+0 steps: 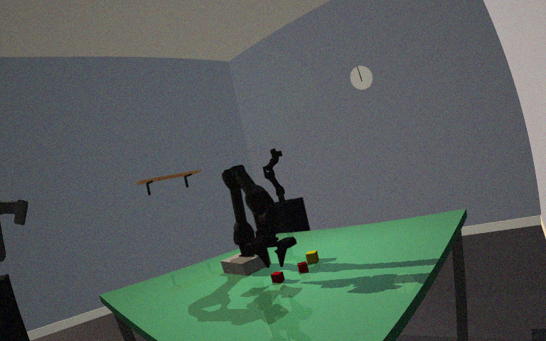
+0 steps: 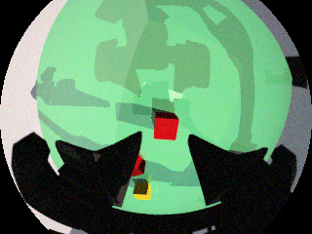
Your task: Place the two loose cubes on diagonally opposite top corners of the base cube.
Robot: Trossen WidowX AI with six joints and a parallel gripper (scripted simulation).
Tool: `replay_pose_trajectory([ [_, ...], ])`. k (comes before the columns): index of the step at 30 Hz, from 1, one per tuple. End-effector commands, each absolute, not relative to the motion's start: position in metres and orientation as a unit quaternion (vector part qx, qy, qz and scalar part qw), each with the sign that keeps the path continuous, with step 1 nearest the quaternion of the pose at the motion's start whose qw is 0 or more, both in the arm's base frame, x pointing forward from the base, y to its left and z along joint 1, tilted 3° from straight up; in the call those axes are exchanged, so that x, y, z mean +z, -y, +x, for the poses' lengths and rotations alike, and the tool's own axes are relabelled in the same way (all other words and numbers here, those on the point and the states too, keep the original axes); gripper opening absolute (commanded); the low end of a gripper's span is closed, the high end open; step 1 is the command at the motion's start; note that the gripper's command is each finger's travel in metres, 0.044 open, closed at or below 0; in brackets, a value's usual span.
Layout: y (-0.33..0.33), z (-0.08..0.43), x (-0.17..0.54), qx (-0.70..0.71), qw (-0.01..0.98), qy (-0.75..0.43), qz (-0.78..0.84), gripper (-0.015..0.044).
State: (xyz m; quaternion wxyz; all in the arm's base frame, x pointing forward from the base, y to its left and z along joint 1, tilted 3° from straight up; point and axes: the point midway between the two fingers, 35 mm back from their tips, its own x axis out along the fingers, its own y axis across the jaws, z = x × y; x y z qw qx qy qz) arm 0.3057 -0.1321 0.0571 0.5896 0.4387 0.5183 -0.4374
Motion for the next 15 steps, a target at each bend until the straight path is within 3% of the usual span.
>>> replay_pose_trajectory([
  [1, 0.131, 0.304, 0.048, -0.438, 0.584, -0.524, 0.44, 0.0265],
  [15, 0.132, 0.305, 0.029, -0.438, 0.584, -0.524, 0.44, 0.0265],
])
